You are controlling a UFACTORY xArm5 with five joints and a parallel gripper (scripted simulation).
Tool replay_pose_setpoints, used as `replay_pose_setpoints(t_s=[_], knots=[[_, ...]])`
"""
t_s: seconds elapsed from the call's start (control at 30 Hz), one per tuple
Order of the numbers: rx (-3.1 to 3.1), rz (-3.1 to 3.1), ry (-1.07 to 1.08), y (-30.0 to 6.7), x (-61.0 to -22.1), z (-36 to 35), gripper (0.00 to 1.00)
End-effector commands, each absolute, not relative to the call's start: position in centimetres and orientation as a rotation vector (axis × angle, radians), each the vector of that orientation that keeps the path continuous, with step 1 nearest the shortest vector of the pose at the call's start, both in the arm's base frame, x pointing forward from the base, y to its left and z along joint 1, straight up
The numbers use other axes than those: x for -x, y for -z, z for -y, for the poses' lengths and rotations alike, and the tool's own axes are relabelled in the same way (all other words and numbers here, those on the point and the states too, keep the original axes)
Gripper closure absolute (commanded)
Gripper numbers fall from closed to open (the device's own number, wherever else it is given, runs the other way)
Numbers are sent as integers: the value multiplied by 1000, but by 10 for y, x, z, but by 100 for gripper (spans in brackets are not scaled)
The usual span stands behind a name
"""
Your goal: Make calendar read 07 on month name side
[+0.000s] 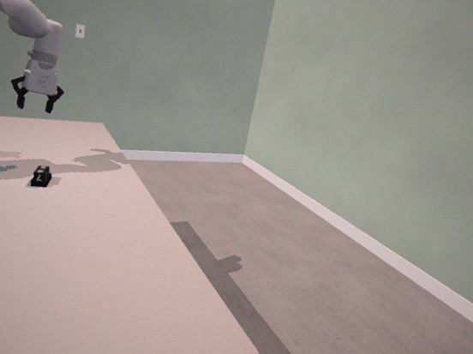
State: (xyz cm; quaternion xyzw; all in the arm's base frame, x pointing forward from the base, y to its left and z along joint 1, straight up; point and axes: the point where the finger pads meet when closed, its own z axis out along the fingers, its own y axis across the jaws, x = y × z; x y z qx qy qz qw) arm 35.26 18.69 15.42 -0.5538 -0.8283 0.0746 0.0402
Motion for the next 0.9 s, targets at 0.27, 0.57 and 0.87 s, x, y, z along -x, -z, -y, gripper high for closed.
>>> replay_pose_setpoints(t_s=[0.27,0.57,0.87], knots=[[1698,2539,-224,-155,-354,-187,0],[1703,2536,-222,-155,-354,-186,0],[2132,2248,-98,-126,-379,-88,0]])
